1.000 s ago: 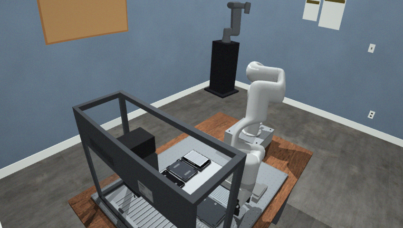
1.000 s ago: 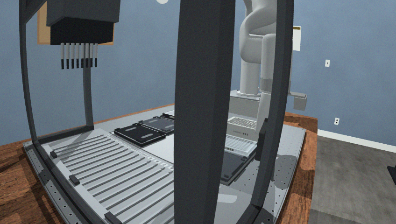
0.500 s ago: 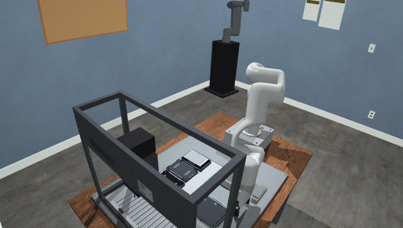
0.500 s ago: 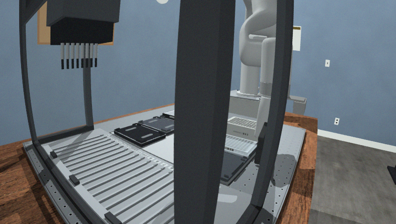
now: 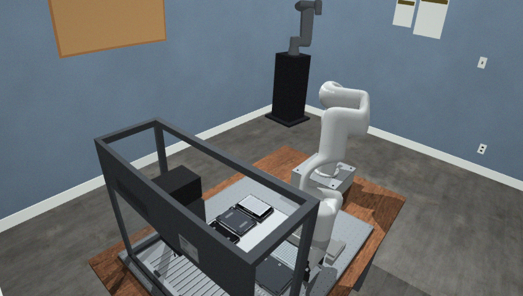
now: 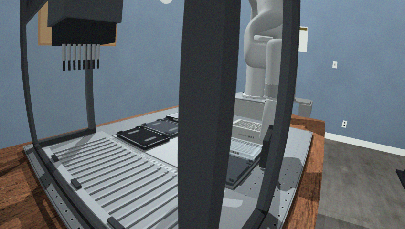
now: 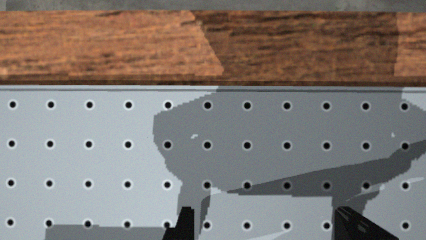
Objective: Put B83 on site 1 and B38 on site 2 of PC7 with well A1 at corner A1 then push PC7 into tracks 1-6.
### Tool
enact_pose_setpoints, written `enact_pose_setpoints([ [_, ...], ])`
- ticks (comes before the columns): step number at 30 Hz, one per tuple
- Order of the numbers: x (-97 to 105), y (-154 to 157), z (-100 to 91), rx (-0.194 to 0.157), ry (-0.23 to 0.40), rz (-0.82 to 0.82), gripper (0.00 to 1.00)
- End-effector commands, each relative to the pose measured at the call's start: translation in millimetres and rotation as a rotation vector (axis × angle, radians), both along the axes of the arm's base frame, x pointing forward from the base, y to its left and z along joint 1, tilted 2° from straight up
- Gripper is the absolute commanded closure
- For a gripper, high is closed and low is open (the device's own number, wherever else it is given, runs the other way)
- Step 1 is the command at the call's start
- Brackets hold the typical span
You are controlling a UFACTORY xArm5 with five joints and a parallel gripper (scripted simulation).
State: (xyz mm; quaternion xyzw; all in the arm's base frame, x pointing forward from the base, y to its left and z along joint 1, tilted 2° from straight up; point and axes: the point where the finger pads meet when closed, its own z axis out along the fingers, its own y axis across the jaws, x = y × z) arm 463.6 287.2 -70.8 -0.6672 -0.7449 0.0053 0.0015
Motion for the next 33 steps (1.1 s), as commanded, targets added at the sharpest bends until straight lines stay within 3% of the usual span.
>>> enact_pose_setpoints([
  [1,2,0,1.7,-0.019,-0.017,0.0,0.0],
  [33,3,-15,2.0,-0.019,-0.017,0.0,0.0],
])
